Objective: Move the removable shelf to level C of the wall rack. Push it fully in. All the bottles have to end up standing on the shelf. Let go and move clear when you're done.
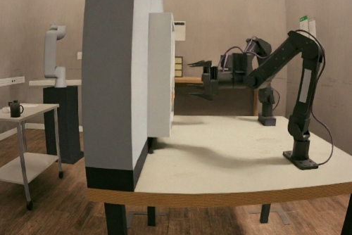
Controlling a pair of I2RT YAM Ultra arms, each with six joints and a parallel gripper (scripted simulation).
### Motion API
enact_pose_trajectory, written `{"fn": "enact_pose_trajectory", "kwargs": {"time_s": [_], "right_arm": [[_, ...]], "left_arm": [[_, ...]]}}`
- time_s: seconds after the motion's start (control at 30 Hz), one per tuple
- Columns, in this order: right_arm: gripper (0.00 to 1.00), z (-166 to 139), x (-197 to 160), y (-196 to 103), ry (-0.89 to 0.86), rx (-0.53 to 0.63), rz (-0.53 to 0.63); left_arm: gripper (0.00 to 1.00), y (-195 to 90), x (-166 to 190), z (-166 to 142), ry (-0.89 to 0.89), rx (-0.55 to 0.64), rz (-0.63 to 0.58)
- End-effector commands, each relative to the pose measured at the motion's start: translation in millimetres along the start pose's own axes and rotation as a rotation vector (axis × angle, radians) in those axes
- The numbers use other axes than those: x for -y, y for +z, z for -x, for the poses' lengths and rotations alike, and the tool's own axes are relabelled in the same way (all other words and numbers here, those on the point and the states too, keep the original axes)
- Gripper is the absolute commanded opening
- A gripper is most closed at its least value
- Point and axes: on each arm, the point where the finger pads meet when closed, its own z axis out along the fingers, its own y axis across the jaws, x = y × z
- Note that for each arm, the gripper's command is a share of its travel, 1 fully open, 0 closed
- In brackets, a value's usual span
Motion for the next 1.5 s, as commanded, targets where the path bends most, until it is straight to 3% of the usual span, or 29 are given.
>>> {"fn": "enact_pose_trajectory", "kwargs": {"time_s": [0.0, 1.47], "right_arm": [[1.0, 5, -8, 0, 0.01, 0.001, -0.005], [1.0, 26, -72, 11, 0.01, 0.001, -0.005]], "left_arm": [[1.0, 0, 2, 5, -0.032, 0.002, 0.024], [1.0, 12, 65, 28, -0.032, 0.002, 0.024]]}}
